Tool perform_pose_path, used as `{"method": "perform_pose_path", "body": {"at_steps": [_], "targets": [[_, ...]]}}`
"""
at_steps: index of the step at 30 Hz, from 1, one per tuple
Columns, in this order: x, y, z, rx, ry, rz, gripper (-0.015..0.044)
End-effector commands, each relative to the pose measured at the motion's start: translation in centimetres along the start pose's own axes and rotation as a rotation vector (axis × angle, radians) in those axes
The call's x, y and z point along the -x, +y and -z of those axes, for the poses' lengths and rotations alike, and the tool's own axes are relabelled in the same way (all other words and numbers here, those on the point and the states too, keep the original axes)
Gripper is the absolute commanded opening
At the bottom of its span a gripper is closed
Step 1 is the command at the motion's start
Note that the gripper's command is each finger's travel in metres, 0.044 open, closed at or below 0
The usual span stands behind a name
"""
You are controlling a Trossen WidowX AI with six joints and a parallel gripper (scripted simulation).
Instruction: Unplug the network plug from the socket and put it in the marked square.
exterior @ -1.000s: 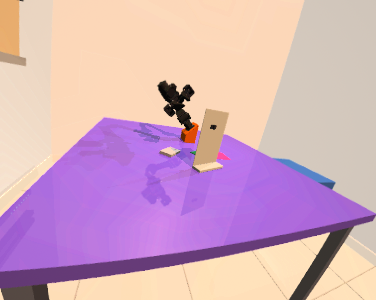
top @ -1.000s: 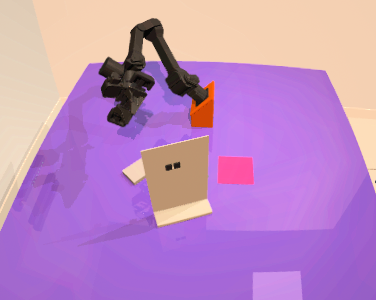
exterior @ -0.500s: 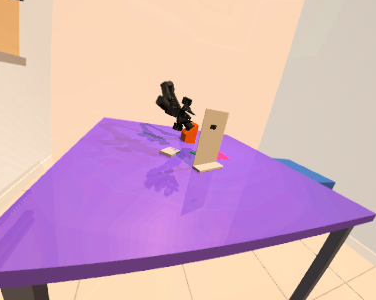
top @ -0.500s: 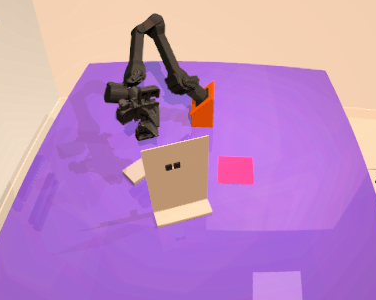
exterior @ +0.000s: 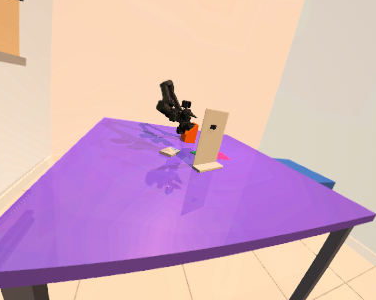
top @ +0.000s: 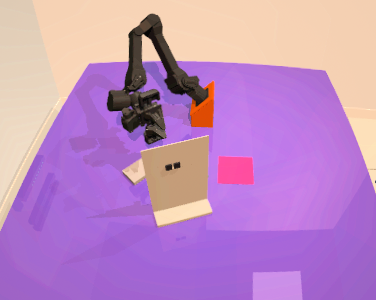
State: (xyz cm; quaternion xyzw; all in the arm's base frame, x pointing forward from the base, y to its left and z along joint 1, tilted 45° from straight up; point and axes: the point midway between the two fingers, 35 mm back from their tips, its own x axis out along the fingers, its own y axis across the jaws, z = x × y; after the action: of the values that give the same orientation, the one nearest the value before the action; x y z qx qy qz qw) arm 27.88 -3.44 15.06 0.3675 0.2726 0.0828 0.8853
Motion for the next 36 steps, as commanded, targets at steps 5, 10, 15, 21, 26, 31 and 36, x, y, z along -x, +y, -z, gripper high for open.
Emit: {"method": "perform_pose_path", "body": {"at_steps": [5, 10, 15, 21, 26, 31, 36], "targets": [[-2.8, 0.0, -0.9, -0.004, 0.000, 0.000, 0.0156], [-4.6, 0.1, -1.2, -0.005, -0.002, -0.003, 0.0156], [-4.9, 0.1, -1.2, -0.005, -0.003, -0.003, 0.0156], [-5.6, 0.1, -1.5, -0.005, -0.003, -0.003, 0.0156], [-6.2, 0.1, -1.7, -0.005, -0.003, -0.003, 0.0156], [-6.8, 0.1, -2.0, -0.005, -0.003, -0.003, 0.0156], [-7.5, 0.1, -2.1, -0.005, -0.003, -0.004, 0.0156]]}}
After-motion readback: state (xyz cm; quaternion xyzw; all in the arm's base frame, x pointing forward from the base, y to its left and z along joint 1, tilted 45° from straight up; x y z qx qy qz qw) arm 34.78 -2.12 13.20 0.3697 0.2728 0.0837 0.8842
